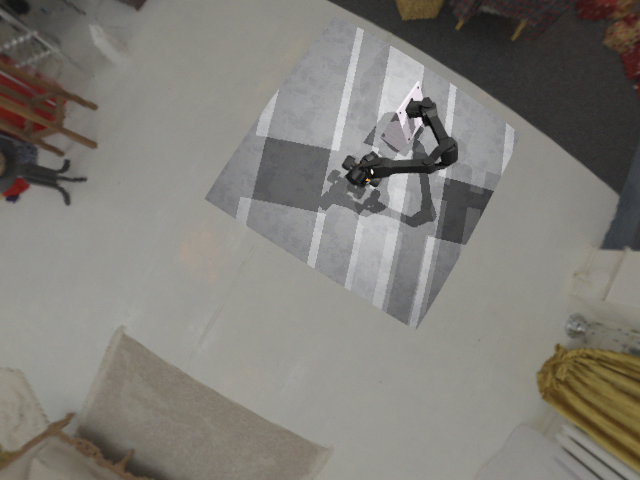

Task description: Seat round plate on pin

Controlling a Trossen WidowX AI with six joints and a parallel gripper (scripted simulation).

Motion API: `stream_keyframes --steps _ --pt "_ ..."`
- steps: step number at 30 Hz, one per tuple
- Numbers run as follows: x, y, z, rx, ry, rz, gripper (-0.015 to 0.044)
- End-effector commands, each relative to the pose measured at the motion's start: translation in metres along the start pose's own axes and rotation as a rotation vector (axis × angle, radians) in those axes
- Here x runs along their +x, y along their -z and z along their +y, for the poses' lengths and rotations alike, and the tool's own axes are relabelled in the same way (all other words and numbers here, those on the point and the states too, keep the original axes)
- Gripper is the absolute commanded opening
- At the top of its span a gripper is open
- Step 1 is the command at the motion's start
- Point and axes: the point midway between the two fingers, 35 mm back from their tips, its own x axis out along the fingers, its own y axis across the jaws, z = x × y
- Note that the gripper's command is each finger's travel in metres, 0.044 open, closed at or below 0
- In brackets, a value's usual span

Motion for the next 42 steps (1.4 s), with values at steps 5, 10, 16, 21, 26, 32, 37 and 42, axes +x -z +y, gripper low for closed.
stream_keyframes --steps 5,10,16,21,26,32,37,42 --pt "0.001 0.005 -0.01 0.005 0.016 0.007 0.0" --pt "0.001 0.006 -0.012 0.005 0.017 0.007 0.0" --pt "0.0 0.009 -0.016 0.005 0.017 0.007 0.0" --pt "0.0 0.013 -0.02 0.005 0.017 0.007 0.0" --pt "0.0 0.016 -0.022 0.005 0.017 0.007 0.0" --pt "0.0 0.019 -0.025 0.005 0.017 0.007 0.0" --pt "-0.001 0.022 -0.027 0.005 0.017 0.007 0.0" --pt "-0.001 0.024 -0.029 0.005 0.017 0.007 0.0"
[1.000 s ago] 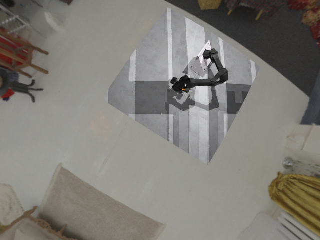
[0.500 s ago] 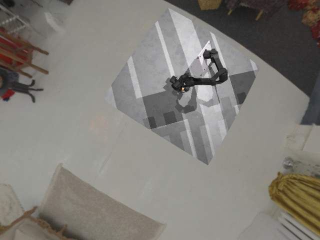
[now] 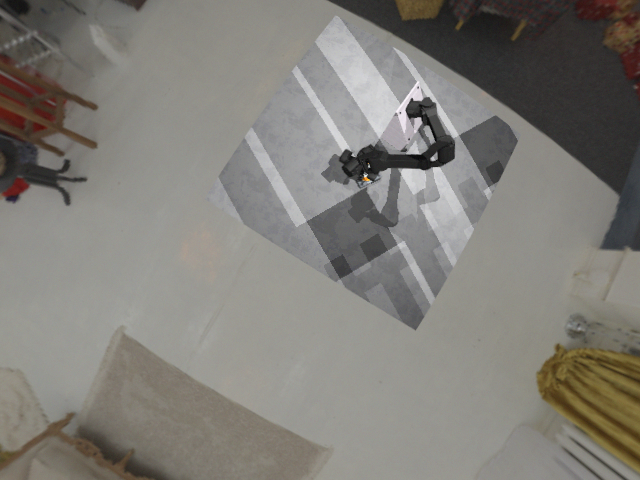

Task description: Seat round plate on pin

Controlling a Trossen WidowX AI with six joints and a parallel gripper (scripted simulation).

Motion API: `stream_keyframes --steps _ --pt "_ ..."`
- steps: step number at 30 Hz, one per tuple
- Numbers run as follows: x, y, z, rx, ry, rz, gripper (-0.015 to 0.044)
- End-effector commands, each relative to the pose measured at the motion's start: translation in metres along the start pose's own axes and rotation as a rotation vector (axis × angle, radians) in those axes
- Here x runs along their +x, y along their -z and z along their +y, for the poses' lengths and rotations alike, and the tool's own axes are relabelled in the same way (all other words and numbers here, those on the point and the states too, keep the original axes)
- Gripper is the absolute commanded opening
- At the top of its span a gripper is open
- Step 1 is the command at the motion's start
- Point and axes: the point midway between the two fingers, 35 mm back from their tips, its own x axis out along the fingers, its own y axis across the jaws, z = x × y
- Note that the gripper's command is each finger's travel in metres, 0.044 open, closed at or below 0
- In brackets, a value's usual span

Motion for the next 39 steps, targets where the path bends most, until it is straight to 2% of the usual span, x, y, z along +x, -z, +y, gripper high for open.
stream_keyframes --steps 1,39 --pt "0.002 0.008 -0.003 0.006 0.006 0.013 0.0" --pt "0.0 0.028 -0.01 0.007 0.007 0.014 0.0"
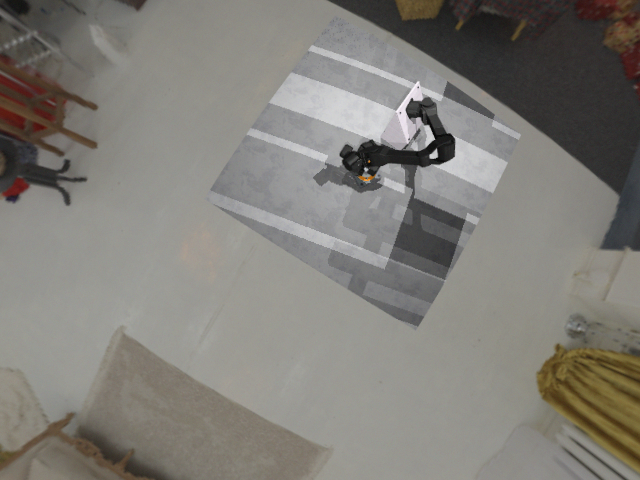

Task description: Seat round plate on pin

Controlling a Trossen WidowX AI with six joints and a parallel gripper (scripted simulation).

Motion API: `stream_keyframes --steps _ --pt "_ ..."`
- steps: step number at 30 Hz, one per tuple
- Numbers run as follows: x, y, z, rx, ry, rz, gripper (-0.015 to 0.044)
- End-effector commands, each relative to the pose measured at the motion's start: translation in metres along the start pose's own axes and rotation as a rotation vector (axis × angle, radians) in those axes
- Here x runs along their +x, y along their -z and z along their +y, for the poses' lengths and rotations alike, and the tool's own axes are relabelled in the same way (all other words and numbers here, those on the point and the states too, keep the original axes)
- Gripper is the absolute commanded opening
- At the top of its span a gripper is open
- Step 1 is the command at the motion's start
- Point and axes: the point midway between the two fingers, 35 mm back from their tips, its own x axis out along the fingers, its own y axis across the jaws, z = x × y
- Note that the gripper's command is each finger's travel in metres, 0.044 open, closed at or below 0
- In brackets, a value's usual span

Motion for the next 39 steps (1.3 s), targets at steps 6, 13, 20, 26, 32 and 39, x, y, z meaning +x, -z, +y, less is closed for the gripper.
stream_keyframes --steps 6,13,20,26,32,39 --pt "0.0 0.01 -0.001 0.005 0.003 0.015 0.0" --pt "-0.001 0.014 -0.002 0.006 0.003 0.015 0.0" --pt "-0.002 0.019 -0.001 0.006 0.003 0.015 0.0" --pt "-0.002 0.021 -0.001 0.006 0.003 0.015 0.0" --pt "-0.003 0.022 -0.001 0.006 0.003 0.015 0.0" --pt "-0.002 0.025 0.0 0.006 0.003 0.015 0.0"
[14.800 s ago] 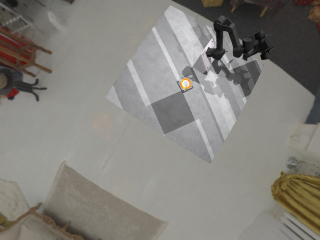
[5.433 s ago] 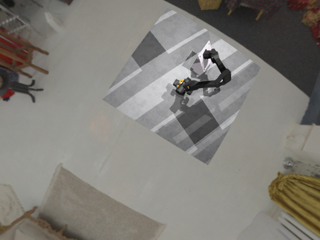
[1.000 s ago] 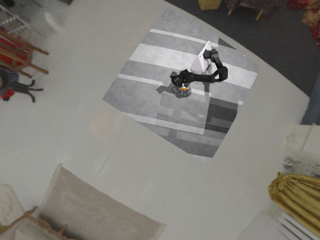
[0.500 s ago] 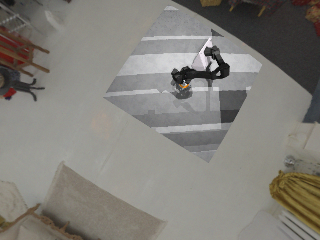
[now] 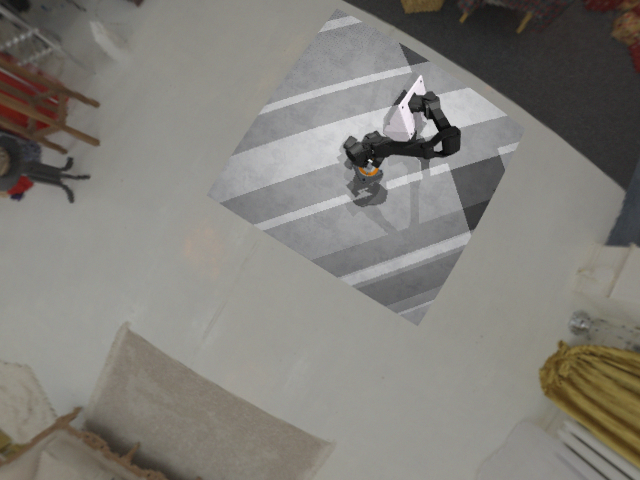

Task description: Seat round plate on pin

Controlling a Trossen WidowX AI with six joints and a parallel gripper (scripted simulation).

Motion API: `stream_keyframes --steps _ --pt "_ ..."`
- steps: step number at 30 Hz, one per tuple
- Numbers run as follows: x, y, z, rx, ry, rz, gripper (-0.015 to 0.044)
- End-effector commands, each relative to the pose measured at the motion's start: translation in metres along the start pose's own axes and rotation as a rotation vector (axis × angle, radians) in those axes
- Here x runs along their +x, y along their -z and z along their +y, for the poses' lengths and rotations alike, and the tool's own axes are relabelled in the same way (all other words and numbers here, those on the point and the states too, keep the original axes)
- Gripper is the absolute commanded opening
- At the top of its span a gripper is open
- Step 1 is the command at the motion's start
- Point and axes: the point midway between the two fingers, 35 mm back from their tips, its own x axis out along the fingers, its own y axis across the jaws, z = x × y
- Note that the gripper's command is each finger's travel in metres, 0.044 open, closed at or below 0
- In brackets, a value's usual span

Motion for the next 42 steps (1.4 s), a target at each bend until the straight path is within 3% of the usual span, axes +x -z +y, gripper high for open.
stream_keyframes --steps 1,20,30,42 --pt "0.002 0.007 0.001 0.004 0.003 0.015 0.0" --pt "0.003 0.013 0.002 0.004 0.003 0.015 0.0" --pt "-0.039 0.015 0.003 0.004 0.005 0.015 0.0" --pt "-0.031 0.015 0.003 0.012 -0.002 0.013 0.0"
